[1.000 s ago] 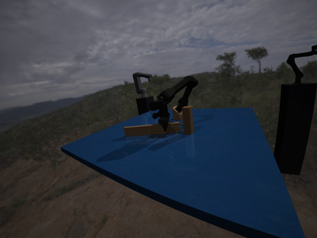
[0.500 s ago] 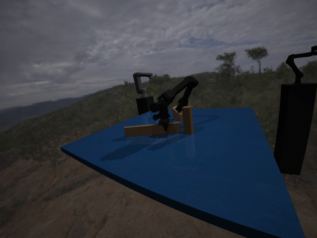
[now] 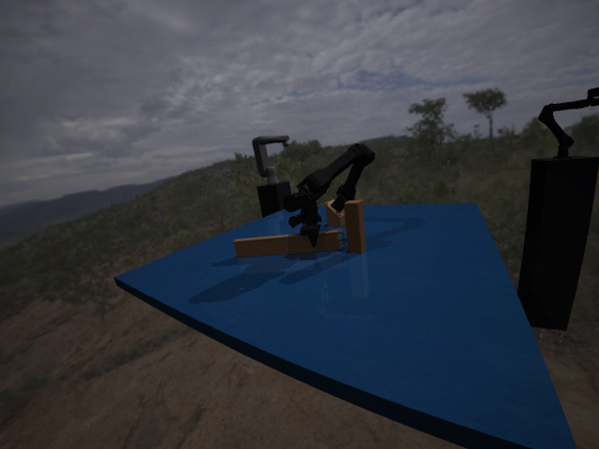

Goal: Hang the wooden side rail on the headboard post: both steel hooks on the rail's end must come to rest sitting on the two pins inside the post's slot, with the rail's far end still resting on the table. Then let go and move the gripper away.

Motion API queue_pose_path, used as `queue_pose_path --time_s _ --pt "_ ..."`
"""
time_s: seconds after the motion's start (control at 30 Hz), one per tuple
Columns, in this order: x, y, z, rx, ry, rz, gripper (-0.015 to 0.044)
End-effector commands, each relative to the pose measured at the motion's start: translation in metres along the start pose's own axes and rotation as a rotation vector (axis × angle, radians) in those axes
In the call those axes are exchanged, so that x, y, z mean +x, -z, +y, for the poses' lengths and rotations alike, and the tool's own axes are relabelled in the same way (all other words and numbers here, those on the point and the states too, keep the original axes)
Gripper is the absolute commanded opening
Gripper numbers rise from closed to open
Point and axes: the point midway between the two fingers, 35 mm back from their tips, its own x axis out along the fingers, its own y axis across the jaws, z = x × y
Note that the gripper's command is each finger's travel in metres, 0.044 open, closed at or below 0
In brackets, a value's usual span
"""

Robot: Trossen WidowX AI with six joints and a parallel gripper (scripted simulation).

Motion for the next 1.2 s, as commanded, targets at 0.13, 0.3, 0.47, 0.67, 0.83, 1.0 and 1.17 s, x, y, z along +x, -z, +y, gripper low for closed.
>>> queue_pose_path --time_s 0.13,0.3,0.47,0.67,0.83,1.0,1.17 --pt "0.000 0.000 0.000 0.026 -0.002 0.004 0.0000" --pt "0.000 -0.001 -0.001 0.070 -0.002 0.004 0.0000" --pt "0.000 -0.002 -0.002 0.114 -0.002 0.004 0.0000" --pt "0.000 0.000 -0.007 0.167 -0.001 0.004 0.0000" --pt "0.000 0.001 -0.012 0.211 -0.001 0.004 0.0000" --pt "0.000 0.003 -0.017 0.254 -0.001 0.004 0.0000" --pt "0.000 0.004 -0.022 0.298 -0.001 0.004 0.0000"
